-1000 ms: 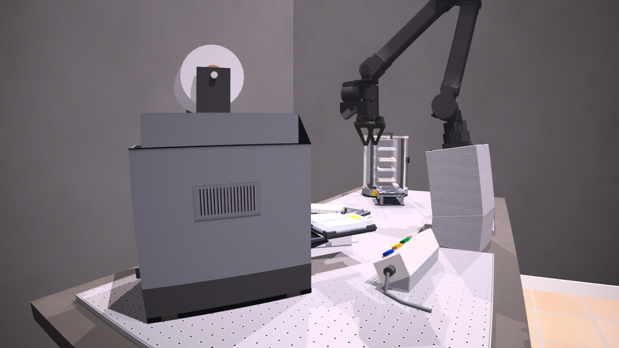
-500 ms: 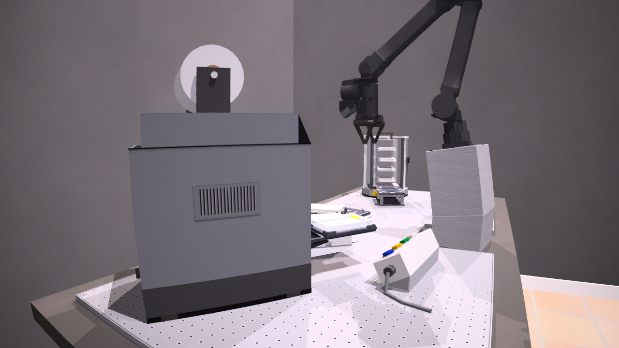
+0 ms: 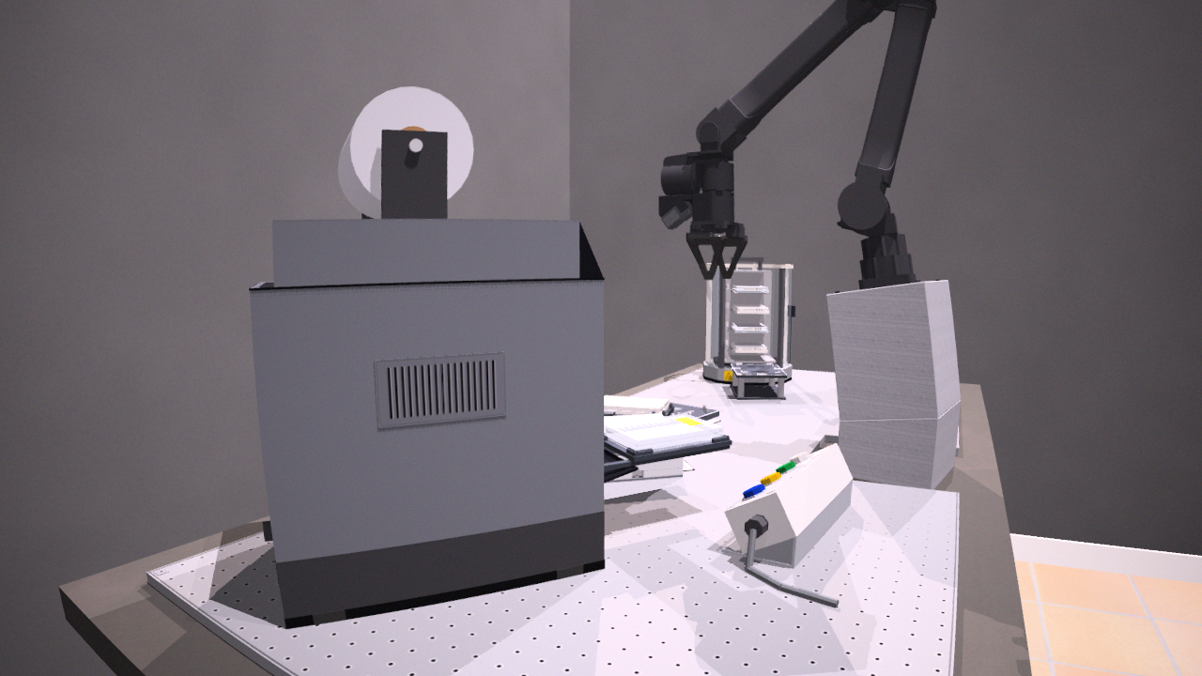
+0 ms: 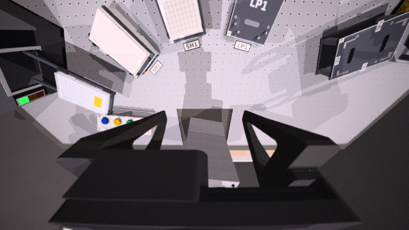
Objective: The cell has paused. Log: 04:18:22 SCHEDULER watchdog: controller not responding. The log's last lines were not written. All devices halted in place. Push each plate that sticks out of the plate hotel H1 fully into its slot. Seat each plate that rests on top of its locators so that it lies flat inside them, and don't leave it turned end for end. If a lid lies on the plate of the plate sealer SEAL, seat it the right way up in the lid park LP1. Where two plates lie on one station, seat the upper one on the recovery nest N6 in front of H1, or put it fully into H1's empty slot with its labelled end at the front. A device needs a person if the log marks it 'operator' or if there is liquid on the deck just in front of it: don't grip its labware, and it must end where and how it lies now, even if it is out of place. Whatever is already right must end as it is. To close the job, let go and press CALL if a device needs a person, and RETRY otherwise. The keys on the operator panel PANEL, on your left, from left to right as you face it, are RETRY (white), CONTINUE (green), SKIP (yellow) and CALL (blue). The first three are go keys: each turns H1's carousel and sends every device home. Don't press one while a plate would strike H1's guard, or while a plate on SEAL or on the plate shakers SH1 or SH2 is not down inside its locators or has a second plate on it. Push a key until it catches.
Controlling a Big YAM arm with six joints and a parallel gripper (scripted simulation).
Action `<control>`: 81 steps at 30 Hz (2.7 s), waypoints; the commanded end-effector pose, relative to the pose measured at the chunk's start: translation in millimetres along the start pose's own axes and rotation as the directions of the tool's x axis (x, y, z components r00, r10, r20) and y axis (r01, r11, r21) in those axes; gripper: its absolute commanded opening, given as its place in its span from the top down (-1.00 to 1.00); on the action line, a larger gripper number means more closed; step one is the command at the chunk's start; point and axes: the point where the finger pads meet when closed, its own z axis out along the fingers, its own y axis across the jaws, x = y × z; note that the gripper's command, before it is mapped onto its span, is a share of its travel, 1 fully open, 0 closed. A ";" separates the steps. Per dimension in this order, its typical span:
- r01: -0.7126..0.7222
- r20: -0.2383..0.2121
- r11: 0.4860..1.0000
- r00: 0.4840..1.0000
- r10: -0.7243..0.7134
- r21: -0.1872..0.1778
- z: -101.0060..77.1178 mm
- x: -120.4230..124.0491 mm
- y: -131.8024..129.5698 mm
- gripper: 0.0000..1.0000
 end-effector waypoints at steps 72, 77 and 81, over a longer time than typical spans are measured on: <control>-0.587 0.030 0.810 0.809 0.587 -0.008 -12.8 -96.1 -160.2 -1.00; -0.586 0.032 0.810 0.809 0.586 -0.008 -12.9 -98.5 -177.3 -1.00; -0.568 0.033 0.823 0.822 0.568 -0.007 -13.6 -99.1 -184.1 -1.00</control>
